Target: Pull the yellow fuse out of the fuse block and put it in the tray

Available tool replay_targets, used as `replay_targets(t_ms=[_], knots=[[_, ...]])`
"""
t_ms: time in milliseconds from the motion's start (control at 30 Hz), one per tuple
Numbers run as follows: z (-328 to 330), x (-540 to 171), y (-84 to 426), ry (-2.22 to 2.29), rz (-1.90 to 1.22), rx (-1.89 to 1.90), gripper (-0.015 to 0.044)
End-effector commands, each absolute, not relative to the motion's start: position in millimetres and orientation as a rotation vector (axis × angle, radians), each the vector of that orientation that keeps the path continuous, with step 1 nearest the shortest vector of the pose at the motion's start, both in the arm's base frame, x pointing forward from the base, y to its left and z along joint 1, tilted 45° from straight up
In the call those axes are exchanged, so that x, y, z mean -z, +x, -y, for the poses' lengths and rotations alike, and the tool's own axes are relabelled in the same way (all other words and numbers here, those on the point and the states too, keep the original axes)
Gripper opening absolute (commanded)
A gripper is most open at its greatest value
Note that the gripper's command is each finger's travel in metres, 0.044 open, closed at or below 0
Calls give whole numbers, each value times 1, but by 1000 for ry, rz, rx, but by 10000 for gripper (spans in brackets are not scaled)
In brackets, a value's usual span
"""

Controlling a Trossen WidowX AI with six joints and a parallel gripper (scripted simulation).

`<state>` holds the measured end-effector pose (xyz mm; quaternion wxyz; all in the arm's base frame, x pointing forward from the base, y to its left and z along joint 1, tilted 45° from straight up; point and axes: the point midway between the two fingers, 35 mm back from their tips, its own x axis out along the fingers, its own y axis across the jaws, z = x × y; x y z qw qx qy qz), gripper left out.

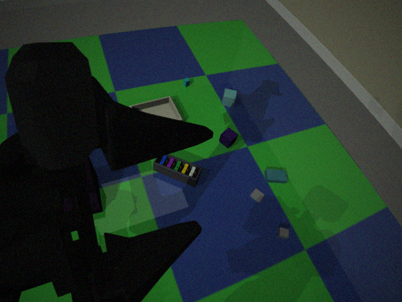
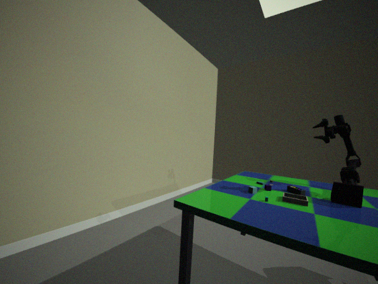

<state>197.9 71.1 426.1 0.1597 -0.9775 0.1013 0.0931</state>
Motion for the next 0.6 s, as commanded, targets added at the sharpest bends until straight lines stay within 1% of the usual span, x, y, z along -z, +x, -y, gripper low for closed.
replay_targets(t_ms=[0,133,367,400,567], knots=[[-72,-425,199,-2790,-293,-268,374],[-82,-403,216,-2699,-370,-320,269],[-95,-320,277,-2373,-703,-413,85],[-94,-309,285,-2328,-748,-414,74],[-81,-255,313,-2112,-959,-399,74]])
